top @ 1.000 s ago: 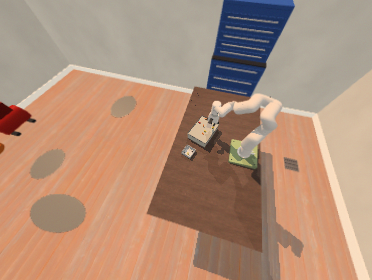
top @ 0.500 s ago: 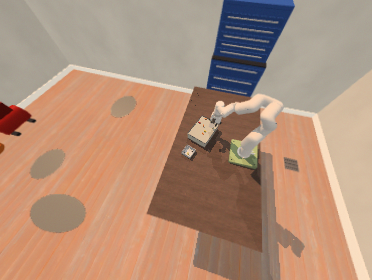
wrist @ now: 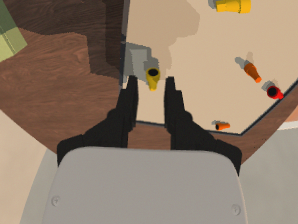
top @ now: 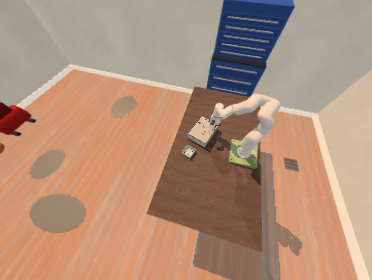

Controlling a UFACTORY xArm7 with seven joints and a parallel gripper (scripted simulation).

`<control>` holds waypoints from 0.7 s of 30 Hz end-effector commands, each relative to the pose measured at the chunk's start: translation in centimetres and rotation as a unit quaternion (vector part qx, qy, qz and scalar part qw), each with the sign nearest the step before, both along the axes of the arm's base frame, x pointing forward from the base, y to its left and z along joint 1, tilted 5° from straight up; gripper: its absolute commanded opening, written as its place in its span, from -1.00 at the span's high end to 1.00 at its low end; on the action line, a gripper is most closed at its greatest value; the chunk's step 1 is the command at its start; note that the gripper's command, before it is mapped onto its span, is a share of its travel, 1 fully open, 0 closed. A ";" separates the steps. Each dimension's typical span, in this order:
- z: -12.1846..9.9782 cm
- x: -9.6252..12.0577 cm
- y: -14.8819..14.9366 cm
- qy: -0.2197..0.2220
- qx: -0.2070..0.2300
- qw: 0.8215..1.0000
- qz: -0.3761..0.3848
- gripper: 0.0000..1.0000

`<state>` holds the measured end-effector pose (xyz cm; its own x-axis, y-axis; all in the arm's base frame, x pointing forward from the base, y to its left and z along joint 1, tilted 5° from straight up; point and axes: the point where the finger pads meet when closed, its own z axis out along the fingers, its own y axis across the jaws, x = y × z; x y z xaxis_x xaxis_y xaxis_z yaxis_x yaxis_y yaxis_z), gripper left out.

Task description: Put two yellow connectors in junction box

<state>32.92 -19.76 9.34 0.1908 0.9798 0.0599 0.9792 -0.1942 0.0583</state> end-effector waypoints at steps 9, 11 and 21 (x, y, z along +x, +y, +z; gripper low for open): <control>0.1 0.2 -0.2 -0.001 -0.001 1.000 0.000 0.42; 0.1 0.2 -0.2 -0.001 -0.001 1.000 0.000 0.42; -1.5 0.3 -0.1 -0.001 -0.001 1.000 0.000 0.42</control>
<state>33.09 -19.83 8.84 0.1908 0.9798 0.0594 0.9792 -0.1943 0.0592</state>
